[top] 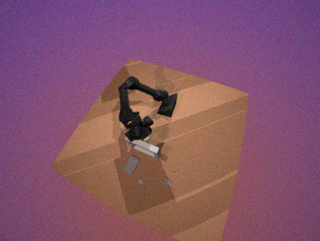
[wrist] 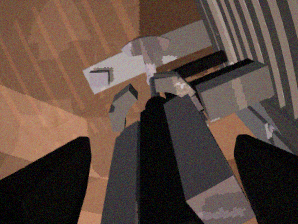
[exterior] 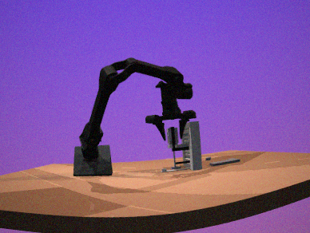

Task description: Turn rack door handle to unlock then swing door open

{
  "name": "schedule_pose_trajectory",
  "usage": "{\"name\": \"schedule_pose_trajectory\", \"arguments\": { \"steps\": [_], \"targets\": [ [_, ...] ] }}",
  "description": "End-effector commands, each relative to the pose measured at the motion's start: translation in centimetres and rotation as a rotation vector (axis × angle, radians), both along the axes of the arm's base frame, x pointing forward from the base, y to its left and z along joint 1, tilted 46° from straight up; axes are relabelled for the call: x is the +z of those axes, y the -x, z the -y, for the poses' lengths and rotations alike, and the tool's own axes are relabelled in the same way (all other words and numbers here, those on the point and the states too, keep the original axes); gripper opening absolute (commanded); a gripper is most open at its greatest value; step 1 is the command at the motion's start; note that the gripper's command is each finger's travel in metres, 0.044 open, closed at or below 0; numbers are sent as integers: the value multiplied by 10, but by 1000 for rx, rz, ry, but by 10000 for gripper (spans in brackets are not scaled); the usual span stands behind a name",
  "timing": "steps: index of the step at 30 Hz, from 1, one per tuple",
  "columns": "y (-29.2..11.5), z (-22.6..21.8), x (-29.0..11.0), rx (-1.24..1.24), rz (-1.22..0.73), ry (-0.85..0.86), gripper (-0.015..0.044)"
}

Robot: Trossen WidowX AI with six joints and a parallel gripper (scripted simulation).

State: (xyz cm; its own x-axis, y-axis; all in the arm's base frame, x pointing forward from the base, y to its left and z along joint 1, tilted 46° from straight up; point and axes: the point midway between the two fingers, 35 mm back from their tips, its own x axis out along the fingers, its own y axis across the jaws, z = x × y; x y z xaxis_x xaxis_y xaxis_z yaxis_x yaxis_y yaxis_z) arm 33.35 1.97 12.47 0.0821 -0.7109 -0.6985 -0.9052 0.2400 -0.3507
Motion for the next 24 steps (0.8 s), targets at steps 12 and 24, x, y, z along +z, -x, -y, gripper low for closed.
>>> {"name": "schedule_pose_trajectory", "arguments": {
  "steps": [12,24],
  "targets": [
    [0,0,-1,406,-417,45,299],
    [0,0,-1,406,-417,45,108]
  ]
}}
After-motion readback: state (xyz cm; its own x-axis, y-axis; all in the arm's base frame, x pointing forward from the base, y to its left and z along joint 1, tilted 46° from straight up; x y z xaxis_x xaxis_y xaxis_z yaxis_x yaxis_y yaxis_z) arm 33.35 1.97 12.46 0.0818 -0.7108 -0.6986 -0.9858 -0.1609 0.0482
